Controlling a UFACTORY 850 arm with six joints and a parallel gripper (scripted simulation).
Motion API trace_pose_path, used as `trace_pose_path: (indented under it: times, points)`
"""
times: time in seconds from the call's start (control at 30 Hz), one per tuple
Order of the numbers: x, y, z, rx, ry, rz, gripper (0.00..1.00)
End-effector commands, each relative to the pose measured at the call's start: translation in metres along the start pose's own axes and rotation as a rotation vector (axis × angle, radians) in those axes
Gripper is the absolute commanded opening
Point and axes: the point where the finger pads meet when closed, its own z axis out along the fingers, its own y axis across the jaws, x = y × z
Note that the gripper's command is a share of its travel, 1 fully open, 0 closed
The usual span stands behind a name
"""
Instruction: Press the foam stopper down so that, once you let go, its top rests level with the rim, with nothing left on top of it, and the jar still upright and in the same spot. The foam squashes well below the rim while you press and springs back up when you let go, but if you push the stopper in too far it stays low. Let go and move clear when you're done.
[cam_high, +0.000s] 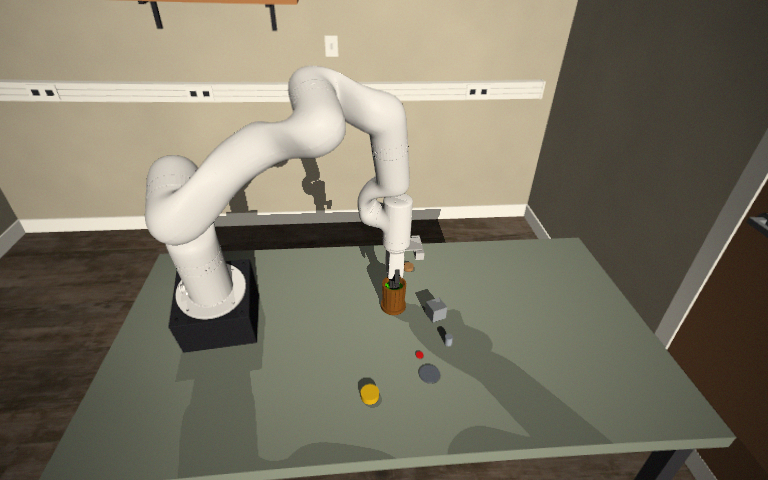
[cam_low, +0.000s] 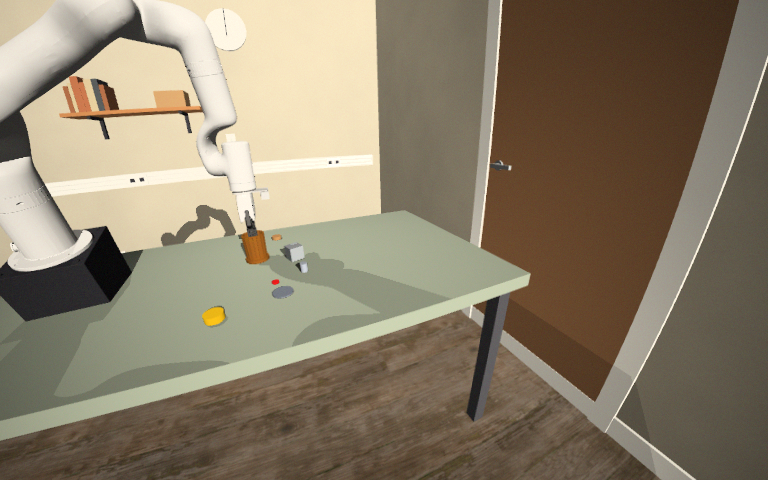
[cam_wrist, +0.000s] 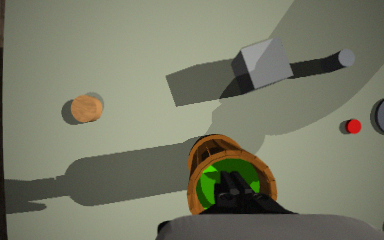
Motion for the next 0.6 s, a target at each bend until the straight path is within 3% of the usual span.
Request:
trace_pose_path:
  times: [0.0,0.57]
  points:
    - [0.0010,-0.0001,0.0008,0.000,0.002,0.000,0.00]
    - [0.0010,-0.0001,0.0033,0.000,0.002,0.000,0.00]
